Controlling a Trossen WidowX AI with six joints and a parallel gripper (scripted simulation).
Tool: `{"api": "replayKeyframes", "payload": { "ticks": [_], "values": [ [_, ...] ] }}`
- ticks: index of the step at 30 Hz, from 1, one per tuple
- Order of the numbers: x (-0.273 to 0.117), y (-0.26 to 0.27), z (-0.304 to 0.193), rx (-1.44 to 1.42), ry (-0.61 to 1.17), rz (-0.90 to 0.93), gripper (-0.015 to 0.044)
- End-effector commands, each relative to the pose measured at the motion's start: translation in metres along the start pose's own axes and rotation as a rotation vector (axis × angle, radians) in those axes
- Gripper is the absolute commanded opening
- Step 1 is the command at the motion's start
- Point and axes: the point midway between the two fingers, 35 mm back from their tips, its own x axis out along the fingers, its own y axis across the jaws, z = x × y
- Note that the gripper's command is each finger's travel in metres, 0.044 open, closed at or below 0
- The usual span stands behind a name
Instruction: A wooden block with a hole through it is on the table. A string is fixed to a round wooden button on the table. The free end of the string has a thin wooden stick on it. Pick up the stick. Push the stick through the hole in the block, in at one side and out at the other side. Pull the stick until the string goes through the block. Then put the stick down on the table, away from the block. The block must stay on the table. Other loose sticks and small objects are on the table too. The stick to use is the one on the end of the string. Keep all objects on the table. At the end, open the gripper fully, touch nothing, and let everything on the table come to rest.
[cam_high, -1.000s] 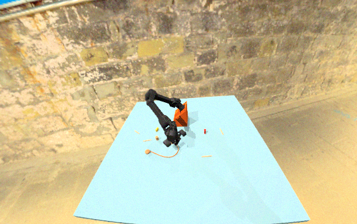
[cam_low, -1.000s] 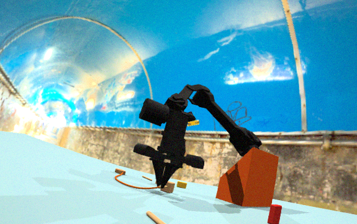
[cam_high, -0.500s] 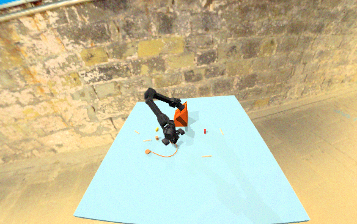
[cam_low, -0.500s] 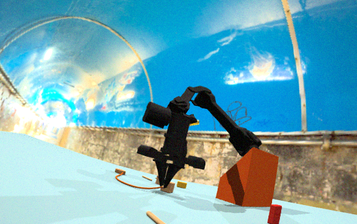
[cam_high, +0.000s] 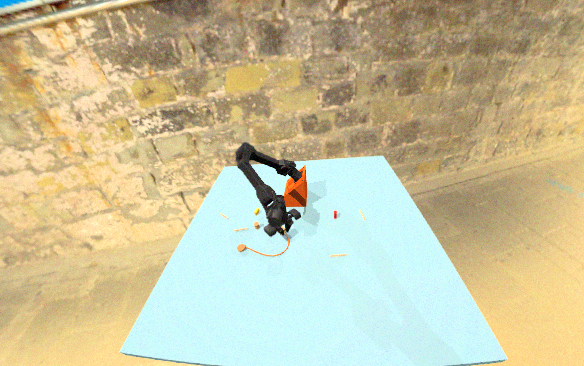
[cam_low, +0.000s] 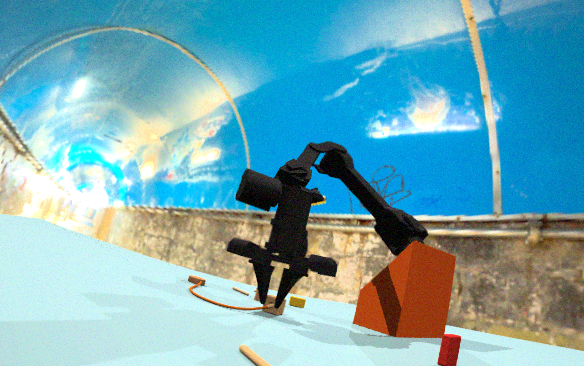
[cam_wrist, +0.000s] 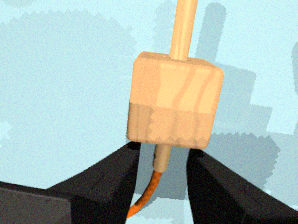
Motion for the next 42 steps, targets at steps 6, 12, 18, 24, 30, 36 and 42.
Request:
{"api": "replayKeyframes", "payload": {
  "ticks": [6,12,18,24,30,36,42],
  "values": [
    [-0.079,0.0,-0.002,0.002,0.006,0.002,0.0122],
    [-0.076,0.003,-0.004,-0.013,0.014,0.012,0.0122],
    [-0.076,0.003,0.006,-0.52,0.007,0.013,0.0122],
    [-0.076,0.003,0.016,-1.092,0.0,0.012,0.0122],
    [-0.076,0.003,0.027,-1.665,-0.005,0.007,0.0122],
    [-0.076,0.002,0.035,-2.076,-0.008,0.002,0.0122],
    [-0.076,0.002,0.042,-2.424,-0.009,-0.004,0.0122]
  ]
}}
